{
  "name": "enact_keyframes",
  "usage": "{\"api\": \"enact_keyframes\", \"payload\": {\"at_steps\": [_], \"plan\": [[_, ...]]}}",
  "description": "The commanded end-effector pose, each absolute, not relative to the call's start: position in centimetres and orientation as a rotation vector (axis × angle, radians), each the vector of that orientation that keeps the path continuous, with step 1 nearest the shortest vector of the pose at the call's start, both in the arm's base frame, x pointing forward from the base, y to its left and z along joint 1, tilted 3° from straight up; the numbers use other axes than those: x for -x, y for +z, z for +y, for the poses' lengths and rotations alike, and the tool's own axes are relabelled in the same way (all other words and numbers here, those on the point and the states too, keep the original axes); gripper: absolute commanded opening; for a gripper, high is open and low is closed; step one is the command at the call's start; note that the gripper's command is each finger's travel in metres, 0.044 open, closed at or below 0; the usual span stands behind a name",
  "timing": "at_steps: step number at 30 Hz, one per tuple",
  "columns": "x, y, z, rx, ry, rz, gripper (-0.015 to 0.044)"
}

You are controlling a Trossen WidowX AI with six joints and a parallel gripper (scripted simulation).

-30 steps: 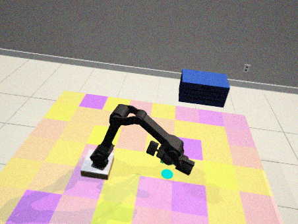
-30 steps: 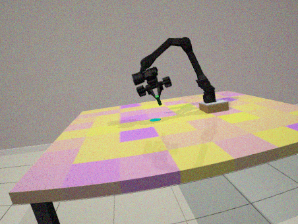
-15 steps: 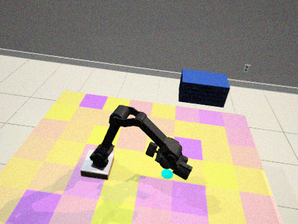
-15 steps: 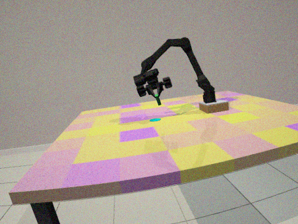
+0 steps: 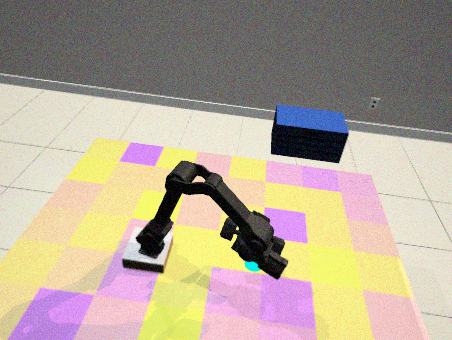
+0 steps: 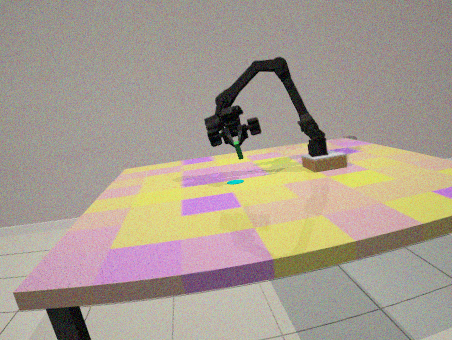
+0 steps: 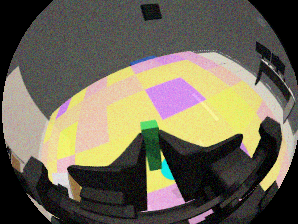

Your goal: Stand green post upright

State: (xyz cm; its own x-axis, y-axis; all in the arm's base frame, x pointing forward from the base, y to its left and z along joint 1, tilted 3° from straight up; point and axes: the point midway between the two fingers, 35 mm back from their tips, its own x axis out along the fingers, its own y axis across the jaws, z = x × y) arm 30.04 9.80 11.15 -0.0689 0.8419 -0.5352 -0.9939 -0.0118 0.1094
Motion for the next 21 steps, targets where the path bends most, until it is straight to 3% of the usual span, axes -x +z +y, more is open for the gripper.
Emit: {"api": "enact_keyframes", "payload": {"at_steps": [1,21], "plan": [[-29.94,11.00,9.74,0.343,1.564,0.506,0.0023],[-30.25,11.67,9.28,0.265,1.528,0.361,0.0023]]}}
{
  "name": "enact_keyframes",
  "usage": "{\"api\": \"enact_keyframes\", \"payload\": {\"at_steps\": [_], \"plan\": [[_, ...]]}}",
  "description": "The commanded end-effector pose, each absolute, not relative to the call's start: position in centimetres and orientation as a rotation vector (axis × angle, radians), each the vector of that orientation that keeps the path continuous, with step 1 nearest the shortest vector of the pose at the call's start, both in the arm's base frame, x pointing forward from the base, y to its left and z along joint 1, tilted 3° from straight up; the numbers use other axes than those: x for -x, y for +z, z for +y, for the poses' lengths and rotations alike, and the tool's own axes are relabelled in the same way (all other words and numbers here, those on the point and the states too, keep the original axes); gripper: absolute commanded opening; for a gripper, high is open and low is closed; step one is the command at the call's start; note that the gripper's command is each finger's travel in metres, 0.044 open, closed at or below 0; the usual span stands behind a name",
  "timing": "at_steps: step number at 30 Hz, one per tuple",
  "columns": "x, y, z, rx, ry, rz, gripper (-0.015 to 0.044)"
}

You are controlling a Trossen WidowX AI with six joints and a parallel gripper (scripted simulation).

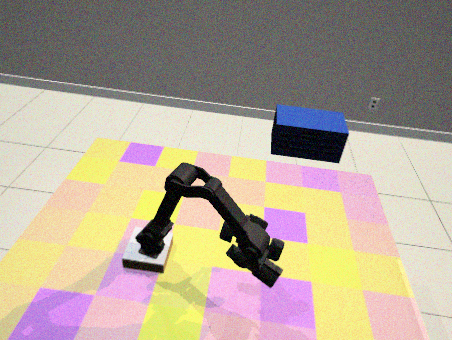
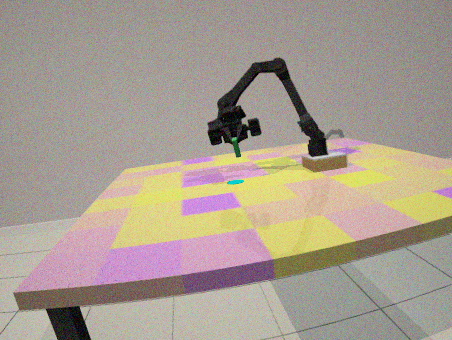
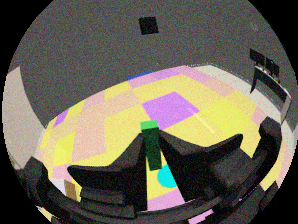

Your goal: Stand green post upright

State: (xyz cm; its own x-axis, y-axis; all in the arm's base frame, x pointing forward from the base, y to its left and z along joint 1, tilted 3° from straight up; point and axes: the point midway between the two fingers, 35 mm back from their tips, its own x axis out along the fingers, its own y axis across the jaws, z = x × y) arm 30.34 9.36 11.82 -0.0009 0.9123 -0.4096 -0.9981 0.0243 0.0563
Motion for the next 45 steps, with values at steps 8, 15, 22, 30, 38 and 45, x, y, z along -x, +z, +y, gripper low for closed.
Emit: {"api": "enact_keyframes", "payload": {"at_steps": [8,15,22,30,38,45], "plan": [[-30.4,12.0,9.0,0.236,1.506,0.303,0.0023],[-30.6,12.2,8.7,0.213,1.485,0.252,0.0023],[-30.7,12.5,8.4,0.191,1.460,0.202,0.0023],[-30.9,12.9,8.0,0.168,1.428,0.145,0.0023],[-31.1,13.2,7.6,0.147,1.393,0.089,0.0023],[-31.2,13.4,7.4,0.138,1.376,0.065,0.0023]]}}
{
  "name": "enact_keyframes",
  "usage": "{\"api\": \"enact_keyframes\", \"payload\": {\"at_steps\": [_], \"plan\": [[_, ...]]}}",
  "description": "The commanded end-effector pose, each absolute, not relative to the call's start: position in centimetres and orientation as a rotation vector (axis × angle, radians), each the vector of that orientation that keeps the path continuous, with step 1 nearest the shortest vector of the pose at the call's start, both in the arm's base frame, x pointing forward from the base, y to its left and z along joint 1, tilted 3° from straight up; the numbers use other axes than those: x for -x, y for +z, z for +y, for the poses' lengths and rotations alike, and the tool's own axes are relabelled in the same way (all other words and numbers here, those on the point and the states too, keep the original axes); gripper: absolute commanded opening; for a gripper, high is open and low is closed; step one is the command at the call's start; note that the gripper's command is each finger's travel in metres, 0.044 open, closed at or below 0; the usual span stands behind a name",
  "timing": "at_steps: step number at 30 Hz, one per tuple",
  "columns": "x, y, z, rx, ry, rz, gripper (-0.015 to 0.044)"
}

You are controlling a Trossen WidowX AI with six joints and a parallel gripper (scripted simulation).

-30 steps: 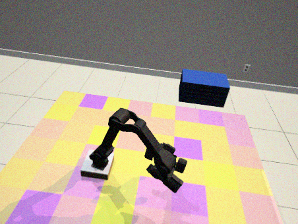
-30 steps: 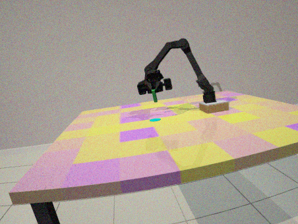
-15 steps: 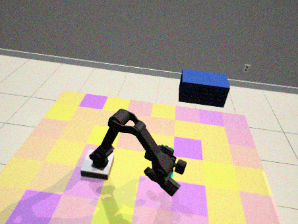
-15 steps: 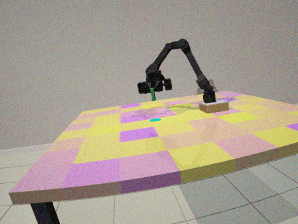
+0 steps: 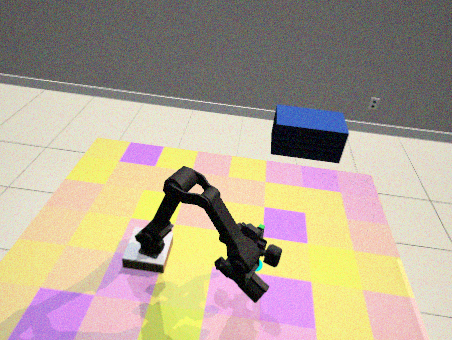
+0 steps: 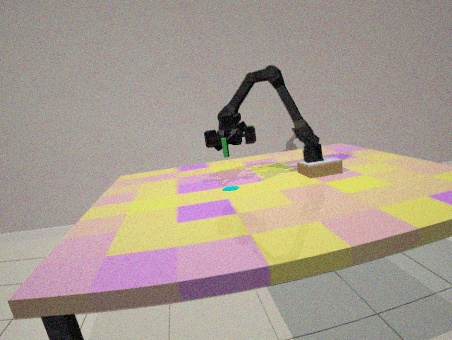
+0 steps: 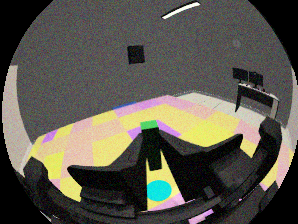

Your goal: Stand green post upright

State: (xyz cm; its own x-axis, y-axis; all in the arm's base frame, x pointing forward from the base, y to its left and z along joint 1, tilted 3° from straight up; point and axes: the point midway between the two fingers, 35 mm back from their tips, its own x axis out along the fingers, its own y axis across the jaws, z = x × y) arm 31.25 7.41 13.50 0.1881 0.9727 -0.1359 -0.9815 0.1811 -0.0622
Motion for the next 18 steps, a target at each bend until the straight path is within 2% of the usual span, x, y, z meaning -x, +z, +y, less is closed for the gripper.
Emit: {"api": "enact_keyframes", "payload": {"at_steps": [1,18], "plan": [[-31.2,13.4,7.4,0.138,1.376,0.065,0.0023],[-31.4,12.2,7.3,0.139,1.377,0.065,0.0023]]}}
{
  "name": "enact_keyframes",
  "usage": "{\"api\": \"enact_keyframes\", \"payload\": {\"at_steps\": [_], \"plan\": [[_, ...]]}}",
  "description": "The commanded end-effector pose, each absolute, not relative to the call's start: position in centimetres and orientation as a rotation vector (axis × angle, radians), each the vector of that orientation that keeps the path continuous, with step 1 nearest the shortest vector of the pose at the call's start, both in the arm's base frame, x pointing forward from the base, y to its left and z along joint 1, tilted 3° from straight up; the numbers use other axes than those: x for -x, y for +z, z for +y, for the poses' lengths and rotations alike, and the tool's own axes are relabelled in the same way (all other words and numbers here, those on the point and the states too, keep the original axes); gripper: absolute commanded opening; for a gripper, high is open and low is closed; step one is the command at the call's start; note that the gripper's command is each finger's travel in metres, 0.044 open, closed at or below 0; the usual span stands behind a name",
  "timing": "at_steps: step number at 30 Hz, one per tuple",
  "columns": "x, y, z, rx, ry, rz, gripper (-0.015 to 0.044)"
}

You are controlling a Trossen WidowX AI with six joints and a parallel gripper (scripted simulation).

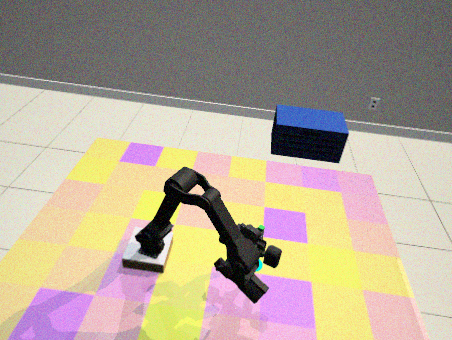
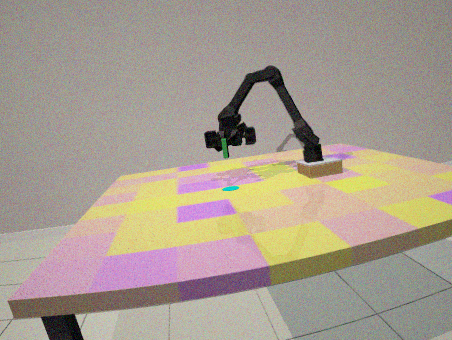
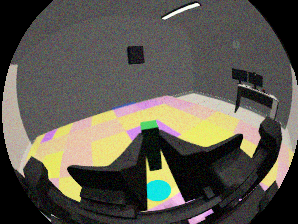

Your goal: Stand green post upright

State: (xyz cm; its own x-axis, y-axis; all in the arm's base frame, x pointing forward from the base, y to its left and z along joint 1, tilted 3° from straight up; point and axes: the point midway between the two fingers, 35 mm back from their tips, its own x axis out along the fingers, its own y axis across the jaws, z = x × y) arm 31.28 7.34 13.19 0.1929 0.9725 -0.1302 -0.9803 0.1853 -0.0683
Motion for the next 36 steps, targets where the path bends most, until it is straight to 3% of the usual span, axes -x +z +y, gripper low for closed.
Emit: {"api": "enact_keyframes", "payload": {"at_steps": [1,16,36], "plan": [[-31.4,11.7,7.2,0.140,1.377,0.066,0.0023],[-31.6,4.7,6.9,0.138,1.377,0.066,0.0023],[-31.7,3.1,7.1,0.205,1.393,0.066,0.0023]]}}
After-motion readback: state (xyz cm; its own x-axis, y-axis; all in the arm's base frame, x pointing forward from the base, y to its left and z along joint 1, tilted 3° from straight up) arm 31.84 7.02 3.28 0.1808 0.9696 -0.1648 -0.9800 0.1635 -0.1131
